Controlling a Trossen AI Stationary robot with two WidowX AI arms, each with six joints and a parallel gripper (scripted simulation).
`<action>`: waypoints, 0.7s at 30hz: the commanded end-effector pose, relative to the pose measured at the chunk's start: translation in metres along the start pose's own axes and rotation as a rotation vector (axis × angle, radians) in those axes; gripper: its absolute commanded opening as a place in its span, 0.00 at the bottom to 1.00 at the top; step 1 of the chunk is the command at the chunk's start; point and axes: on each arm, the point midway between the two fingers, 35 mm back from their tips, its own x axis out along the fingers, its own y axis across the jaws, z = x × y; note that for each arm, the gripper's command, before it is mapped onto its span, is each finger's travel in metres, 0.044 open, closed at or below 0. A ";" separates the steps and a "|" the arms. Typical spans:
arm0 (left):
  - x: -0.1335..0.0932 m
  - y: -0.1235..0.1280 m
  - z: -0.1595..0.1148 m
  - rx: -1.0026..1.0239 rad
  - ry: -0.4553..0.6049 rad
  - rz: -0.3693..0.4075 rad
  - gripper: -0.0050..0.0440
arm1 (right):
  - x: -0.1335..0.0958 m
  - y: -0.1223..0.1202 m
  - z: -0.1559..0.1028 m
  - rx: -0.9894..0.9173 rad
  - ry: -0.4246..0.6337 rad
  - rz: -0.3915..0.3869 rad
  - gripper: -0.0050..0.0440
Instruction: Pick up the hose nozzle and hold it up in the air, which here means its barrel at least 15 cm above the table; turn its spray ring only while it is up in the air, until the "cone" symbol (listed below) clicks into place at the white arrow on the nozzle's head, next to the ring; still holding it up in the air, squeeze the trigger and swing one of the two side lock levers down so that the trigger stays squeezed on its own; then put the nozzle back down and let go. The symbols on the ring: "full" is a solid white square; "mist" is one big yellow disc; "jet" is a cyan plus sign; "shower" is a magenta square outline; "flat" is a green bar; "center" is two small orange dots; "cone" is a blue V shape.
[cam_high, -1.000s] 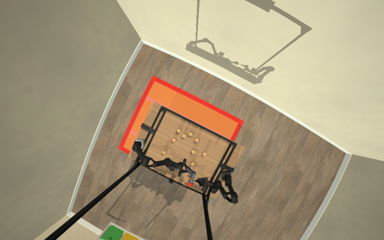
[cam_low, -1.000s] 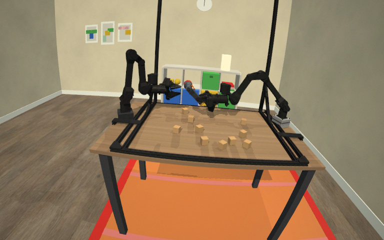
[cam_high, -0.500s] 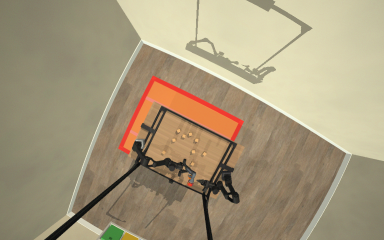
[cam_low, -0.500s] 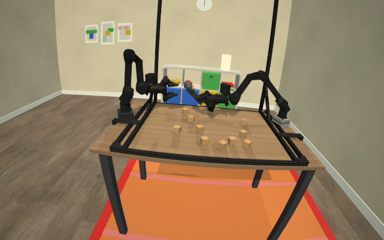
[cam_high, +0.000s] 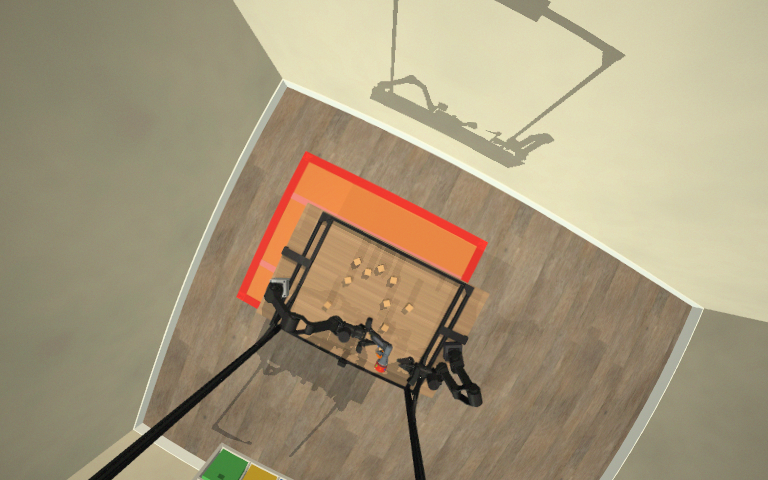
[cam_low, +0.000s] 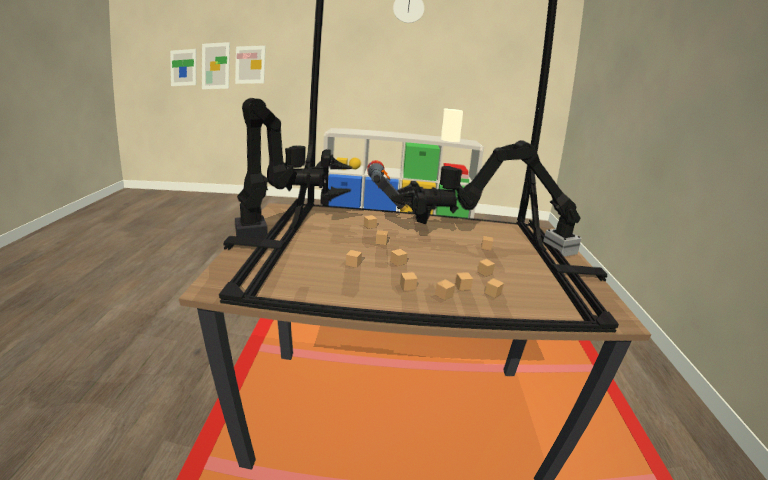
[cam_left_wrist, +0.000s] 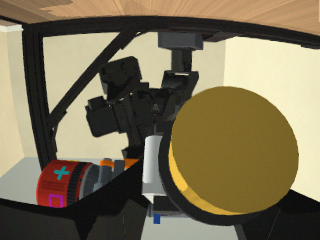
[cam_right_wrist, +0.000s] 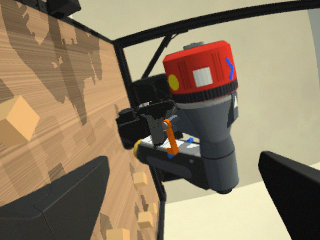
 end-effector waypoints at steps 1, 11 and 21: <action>0.001 0.001 -0.006 -0.002 0.020 0.003 0.10 | -0.007 -0.001 0.000 -0.089 -0.001 -0.006 0.92; 0.001 0.001 -0.006 -0.002 0.020 0.003 0.10 | -0.017 -0.001 0.000 -0.248 -0.001 -0.006 0.92; 0.004 -0.001 -0.004 -0.006 -0.005 0.000 0.10 | -0.019 -0.001 0.000 -0.278 -0.001 -0.006 0.92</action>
